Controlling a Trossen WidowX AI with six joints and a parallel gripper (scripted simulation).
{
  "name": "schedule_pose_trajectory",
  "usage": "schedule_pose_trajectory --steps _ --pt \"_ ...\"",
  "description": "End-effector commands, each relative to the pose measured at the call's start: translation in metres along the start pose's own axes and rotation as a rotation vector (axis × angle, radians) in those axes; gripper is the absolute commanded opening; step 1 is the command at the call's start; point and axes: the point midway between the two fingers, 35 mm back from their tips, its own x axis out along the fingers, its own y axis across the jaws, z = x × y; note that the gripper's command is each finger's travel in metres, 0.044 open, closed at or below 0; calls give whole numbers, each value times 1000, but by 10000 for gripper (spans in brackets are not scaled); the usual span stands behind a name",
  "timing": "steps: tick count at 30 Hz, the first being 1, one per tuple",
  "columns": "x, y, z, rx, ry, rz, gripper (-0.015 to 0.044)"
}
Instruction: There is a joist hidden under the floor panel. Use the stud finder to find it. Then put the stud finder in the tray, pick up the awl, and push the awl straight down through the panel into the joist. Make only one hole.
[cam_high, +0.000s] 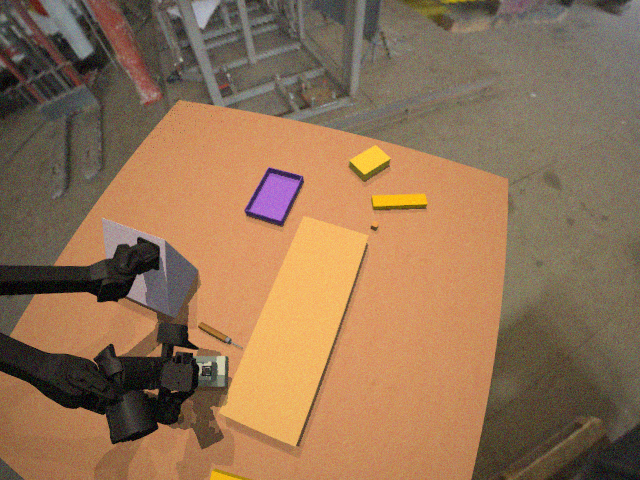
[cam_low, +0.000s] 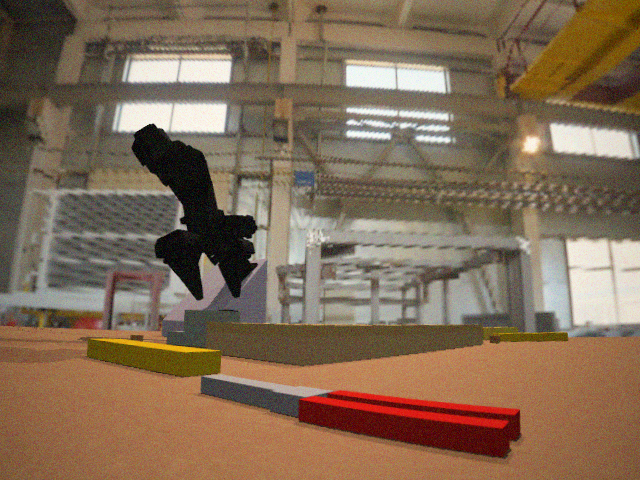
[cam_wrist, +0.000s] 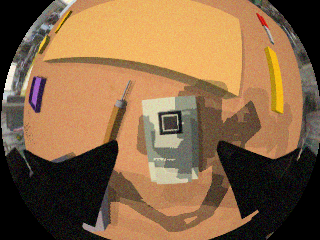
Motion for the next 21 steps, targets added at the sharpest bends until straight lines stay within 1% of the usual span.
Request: schedule_pose_trajectory --steps 1,11,21 --pt "1 1 -3 -133 -6 -77 440" --pt "2 1 -3 -133 -6 -77 440" --pt "17 -1 -5 -133 -6 -75 440"
